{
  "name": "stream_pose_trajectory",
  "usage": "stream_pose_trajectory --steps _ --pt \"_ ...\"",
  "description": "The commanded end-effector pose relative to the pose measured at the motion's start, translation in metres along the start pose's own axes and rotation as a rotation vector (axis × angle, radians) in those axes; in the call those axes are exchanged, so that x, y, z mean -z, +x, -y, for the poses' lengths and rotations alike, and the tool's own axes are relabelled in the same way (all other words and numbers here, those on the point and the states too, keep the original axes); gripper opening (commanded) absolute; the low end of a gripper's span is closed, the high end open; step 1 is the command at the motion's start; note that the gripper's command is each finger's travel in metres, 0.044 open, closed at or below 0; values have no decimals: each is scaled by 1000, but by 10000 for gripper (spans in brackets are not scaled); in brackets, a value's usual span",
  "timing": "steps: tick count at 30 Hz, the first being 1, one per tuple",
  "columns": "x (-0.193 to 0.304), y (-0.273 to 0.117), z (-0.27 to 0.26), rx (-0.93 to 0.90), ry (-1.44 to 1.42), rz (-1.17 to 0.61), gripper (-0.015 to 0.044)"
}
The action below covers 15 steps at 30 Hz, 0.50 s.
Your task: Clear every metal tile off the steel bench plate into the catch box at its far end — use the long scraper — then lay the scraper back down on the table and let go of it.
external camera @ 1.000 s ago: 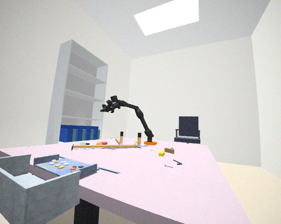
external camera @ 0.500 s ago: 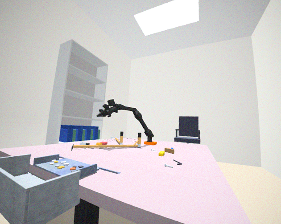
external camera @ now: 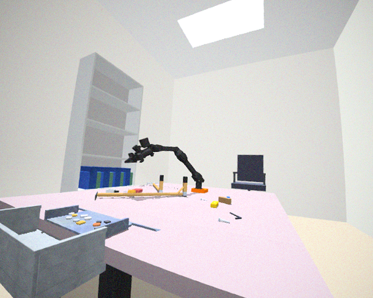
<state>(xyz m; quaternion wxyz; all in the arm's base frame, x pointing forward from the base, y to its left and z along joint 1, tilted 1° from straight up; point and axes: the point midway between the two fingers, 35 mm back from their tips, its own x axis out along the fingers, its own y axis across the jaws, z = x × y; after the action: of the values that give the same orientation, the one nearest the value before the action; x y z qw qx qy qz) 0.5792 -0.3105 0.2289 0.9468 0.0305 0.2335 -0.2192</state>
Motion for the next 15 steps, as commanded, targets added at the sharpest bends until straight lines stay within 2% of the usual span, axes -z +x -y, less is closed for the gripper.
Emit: stream_pose_trajectory --steps 1,15 --pt "12 14 -8 4 26 -11 0" --pt "30 30 -10 3 35 -19 0"
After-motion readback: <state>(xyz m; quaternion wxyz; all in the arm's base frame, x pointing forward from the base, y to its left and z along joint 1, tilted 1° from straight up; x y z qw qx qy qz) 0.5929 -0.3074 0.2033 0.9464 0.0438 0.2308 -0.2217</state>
